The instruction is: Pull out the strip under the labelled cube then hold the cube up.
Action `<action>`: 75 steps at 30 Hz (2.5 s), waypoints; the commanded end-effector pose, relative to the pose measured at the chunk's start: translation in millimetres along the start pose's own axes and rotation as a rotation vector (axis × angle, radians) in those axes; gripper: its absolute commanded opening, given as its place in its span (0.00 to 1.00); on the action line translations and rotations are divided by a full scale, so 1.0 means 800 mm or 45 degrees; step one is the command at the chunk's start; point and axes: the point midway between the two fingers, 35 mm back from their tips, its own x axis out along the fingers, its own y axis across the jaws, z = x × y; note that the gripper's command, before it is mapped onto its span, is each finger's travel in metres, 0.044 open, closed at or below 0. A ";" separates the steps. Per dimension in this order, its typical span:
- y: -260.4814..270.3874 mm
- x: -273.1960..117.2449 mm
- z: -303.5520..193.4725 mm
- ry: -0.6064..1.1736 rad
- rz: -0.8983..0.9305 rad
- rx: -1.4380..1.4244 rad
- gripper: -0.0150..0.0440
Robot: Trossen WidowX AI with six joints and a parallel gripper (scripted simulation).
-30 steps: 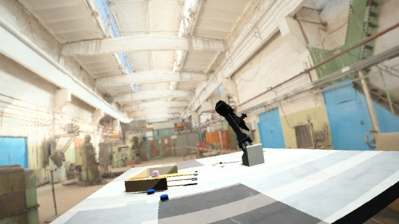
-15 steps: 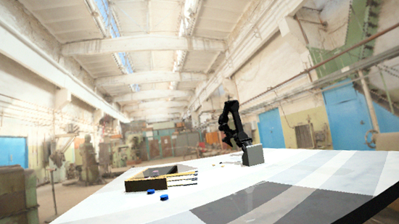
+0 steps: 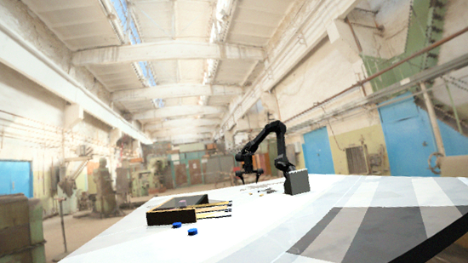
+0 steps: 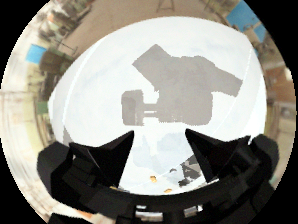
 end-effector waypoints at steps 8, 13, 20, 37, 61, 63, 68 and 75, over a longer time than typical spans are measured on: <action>0.128 -0.039 -0.140 -0.044 0.380 -0.766 0.93; 0.165 -0.079 -0.219 -0.120 0.571 -1.099 0.93; 0.179 -0.153 -0.334 -0.286 0.848 -1.533 0.93; 0.124 -0.260 -0.468 -0.629 1.241 -2.032 0.93; 0.183 -0.185 -0.456 -0.183 0.702 -2.106 0.44; 0.190 -0.166 -0.448 -0.086 0.573 -2.095 0.35; 0.198 -0.121 -0.419 0.154 0.233 -2.031 0.25; 0.200 -0.110 -0.418 0.220 0.130 -2.003 0.25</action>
